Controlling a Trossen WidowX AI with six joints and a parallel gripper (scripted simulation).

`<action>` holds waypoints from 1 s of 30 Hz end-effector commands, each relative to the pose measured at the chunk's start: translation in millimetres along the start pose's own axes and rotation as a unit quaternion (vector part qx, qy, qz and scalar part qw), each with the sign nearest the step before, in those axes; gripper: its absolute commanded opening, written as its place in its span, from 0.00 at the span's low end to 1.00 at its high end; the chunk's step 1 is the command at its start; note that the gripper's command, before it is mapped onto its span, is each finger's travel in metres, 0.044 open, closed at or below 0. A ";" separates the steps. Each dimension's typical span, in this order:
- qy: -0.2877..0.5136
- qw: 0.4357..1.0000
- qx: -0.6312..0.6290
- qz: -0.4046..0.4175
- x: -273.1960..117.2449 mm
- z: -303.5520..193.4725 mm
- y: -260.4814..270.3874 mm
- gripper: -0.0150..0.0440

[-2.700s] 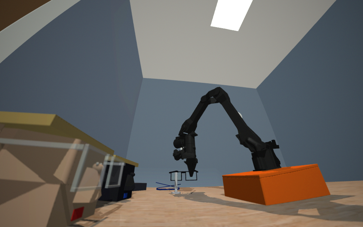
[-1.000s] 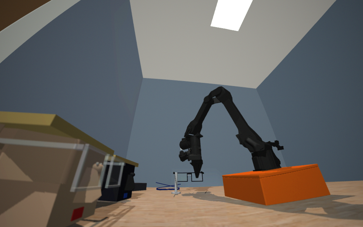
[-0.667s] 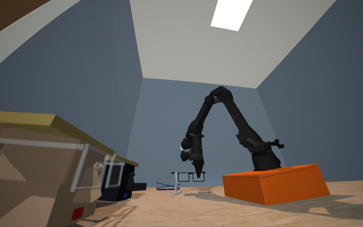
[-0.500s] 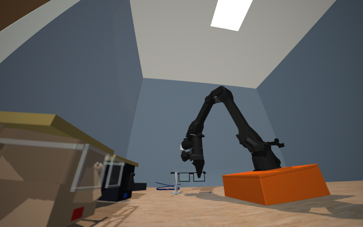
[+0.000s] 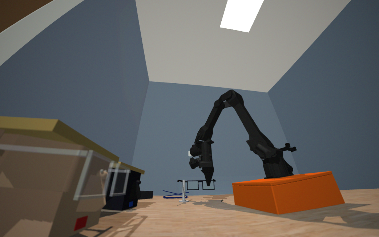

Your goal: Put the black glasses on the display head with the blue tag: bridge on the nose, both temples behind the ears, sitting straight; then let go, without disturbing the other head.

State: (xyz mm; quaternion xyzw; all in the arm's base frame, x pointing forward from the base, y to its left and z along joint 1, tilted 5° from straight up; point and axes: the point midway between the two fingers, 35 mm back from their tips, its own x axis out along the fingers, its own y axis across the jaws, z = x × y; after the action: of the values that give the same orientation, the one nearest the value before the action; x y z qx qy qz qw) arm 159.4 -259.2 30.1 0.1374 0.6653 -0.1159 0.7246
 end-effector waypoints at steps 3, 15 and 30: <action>0.000 1.000 -0.002 0.001 0.0 0.8 0.2 0.25; -0.001 1.000 -0.002 0.001 -0.1 7.4 0.2 0.25; -0.001 1.000 -0.002 0.001 -59.3 12.9 0.0 0.25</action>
State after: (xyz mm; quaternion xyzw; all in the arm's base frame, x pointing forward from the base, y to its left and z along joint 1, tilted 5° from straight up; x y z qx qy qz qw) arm 166.5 -264.0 69.9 0.1379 0.6672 -0.1122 0.7233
